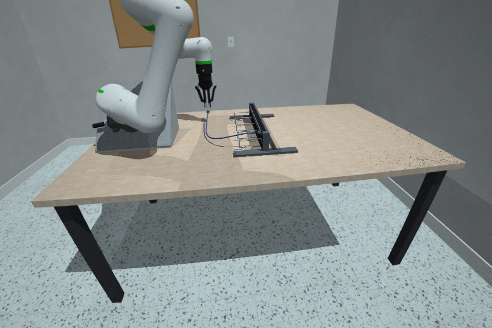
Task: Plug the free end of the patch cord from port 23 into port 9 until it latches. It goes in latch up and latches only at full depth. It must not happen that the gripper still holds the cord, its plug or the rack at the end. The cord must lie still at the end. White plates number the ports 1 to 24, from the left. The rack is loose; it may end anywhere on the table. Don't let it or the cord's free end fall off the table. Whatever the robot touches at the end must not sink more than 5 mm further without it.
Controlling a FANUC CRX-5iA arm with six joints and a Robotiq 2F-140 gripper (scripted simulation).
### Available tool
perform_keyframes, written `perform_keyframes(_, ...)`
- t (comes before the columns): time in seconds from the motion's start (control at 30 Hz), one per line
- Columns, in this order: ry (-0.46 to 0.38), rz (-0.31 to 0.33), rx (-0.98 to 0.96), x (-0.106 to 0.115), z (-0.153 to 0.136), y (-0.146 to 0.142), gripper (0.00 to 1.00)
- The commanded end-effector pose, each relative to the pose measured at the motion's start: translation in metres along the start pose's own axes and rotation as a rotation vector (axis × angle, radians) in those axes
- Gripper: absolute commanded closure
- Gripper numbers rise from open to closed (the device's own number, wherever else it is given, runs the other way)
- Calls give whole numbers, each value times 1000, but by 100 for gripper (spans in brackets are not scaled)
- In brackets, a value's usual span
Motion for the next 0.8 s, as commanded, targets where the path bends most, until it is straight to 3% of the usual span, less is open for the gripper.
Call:
perform_keyframes(0.0,0,0,-2,0,0,0,100)
perform_keyframes(0.77,1,-1,-203,6,15,-26,100)
Point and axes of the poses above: the point where the finger pads meet when closed, its own x axis back along the fingers, its own y axis across the jaws, z = x × y, the point moved 6 cm from there along x, back along the fingers, and after that the axes turned 8 degrees about -x, right-handed, at the moved point
